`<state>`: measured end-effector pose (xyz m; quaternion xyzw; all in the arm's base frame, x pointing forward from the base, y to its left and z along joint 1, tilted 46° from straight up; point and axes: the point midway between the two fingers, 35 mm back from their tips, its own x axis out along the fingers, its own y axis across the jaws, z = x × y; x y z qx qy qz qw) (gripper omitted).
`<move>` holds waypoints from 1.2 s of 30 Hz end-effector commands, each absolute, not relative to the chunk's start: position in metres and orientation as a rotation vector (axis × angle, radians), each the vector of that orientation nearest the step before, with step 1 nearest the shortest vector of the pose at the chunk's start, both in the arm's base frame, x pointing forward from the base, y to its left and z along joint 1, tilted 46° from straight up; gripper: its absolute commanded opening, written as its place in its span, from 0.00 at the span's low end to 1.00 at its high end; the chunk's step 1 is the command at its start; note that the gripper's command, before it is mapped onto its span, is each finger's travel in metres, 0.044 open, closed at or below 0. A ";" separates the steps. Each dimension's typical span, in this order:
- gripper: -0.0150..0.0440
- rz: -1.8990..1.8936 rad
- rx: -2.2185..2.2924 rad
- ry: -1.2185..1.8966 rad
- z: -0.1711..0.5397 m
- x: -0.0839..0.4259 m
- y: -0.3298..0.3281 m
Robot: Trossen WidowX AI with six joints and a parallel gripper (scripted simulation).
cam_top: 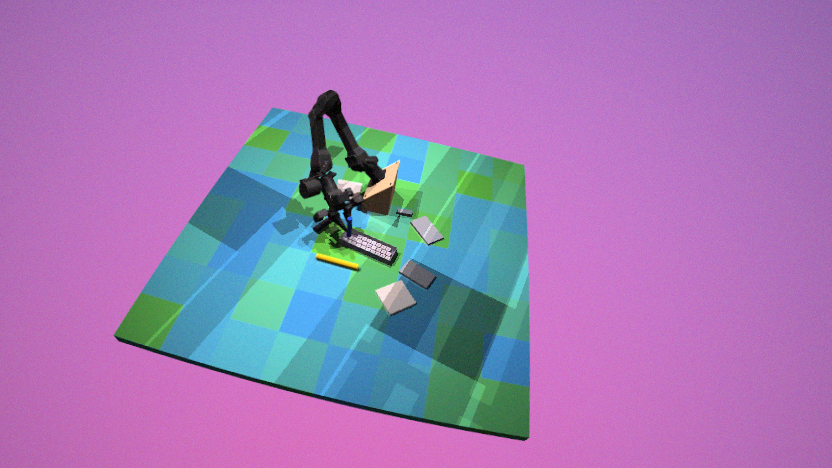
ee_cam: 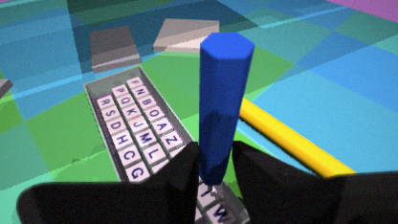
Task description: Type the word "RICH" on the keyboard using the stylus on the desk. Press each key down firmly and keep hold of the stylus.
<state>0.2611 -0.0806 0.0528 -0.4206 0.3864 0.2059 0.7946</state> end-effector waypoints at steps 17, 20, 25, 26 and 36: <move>0.39 0.448 -0.904 0.831 0.045 0.260 -0.086; 0.39 0.448 -0.904 0.831 0.045 0.260 -0.087; 0.39 0.448 -0.904 0.831 0.046 0.260 -0.086; 0.39 0.448 -0.904 0.831 0.046 0.260 -0.086; 0.39 0.449 -0.903 0.831 0.062 0.263 -0.069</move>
